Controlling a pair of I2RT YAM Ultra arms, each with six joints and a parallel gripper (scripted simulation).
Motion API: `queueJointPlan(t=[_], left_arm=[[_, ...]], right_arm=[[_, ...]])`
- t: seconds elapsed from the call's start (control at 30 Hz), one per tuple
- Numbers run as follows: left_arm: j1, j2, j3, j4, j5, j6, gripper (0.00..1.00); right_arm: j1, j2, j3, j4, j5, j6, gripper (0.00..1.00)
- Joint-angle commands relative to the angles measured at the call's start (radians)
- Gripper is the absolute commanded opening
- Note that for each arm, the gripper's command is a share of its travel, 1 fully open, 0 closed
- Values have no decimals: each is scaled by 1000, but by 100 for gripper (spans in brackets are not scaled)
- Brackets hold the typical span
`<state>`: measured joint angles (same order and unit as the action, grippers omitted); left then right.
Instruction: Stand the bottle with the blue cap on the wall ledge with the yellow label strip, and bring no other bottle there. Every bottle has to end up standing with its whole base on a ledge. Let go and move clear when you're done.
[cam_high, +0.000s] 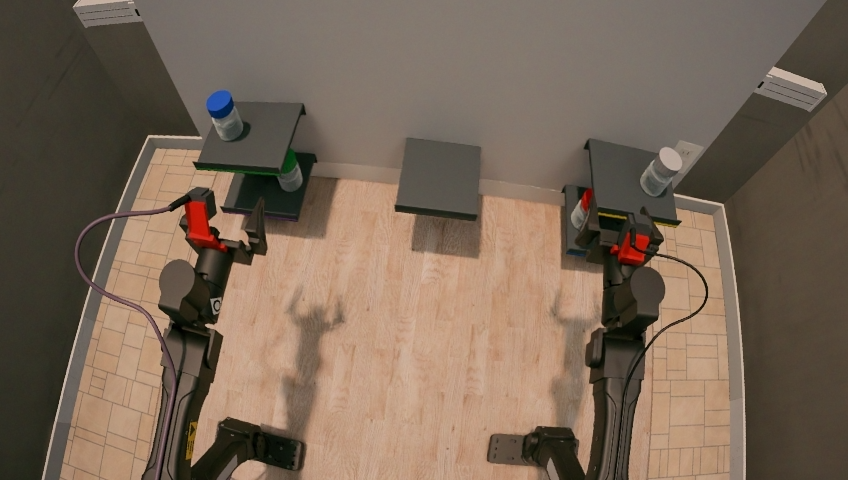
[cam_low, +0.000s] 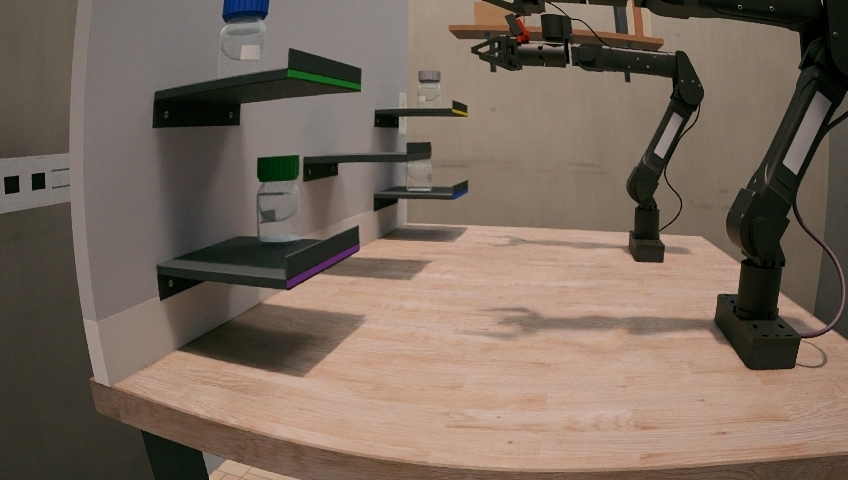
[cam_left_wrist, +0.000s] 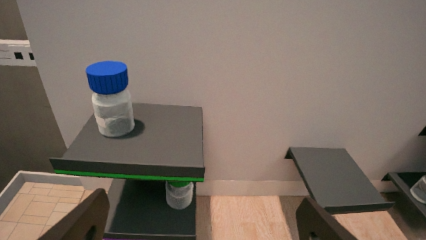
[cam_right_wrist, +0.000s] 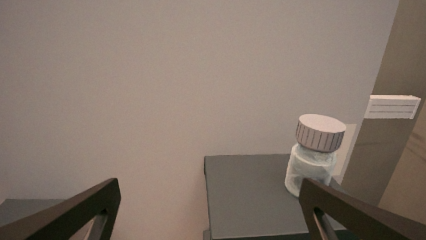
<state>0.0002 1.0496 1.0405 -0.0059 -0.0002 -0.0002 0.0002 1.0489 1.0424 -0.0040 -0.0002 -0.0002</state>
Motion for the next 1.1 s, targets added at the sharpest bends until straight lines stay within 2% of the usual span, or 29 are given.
queueJointPlan(t=[0.0,0.53,0.63,0.77,1.03,1.07], left_arm=[[0,-7,9,-7,0,1,100],[0,-7,9,-7,0,1,100],[4,-3,10,-20,18,12,100],[55,6,44,-94,73,39,100],[281,49,202,-239,189,113,100],[281,49,202,-239,189,113,100]], right_arm=[[0,-13,20,23,0,1,100],[0,-13,20,23,0,1,100],[-4,-3,8,-30,-20,4,100],[-47,-27,38,-163,-98,9,100],[-332,-15,242,-494,-332,-33,100],[-332,-15,242,-494,-332,-33,100]])
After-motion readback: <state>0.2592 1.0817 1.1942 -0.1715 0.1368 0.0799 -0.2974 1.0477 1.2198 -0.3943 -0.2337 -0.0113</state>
